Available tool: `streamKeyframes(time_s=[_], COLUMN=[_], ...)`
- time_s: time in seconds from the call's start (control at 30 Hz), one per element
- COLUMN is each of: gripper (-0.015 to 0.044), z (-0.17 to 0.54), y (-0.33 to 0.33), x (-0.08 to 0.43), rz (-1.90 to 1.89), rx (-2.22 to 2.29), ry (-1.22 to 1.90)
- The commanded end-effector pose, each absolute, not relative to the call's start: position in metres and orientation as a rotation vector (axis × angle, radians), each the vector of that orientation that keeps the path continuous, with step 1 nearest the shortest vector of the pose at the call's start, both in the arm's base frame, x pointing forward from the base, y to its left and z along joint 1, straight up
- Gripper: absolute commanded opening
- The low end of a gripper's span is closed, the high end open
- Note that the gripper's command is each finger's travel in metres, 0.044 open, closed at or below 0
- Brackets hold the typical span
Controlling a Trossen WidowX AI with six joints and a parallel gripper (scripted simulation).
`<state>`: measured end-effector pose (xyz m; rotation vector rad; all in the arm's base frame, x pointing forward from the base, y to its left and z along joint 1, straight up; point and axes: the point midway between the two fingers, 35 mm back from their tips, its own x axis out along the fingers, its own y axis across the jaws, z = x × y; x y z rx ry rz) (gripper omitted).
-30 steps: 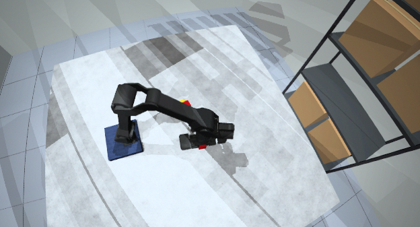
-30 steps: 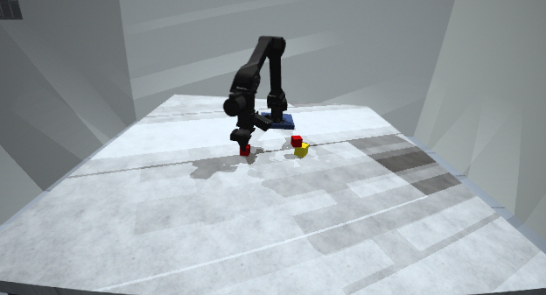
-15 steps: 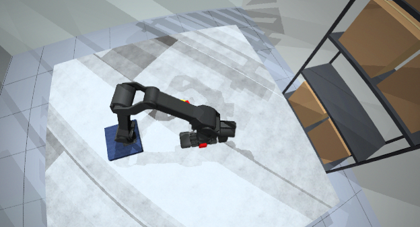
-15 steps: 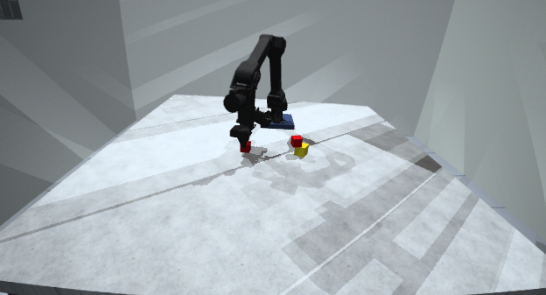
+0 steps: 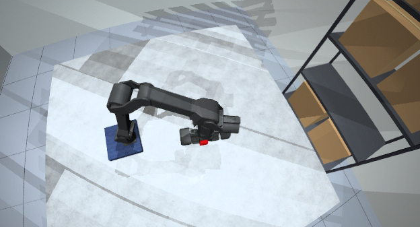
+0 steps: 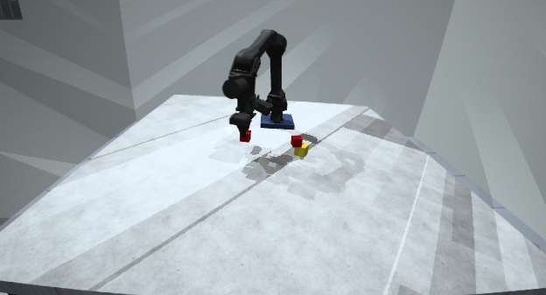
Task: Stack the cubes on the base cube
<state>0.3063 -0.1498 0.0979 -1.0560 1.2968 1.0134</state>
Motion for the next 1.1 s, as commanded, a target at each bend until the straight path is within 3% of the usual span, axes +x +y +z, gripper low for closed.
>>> streamKeyframes(time_s=[0.0, 0.5, 1.07], gripper=[0.0105, 0.0105, 0.0105], z=[0.115, 0.146, 0.147], y=[-0.15, -0.147, -0.105], x=[0.307, 0.302, 0.313], rz=[1.01, 1.02, 0.695], rx=[-1.069, -1.067, -0.734], ry=[1.285, 1.285, 1.418])
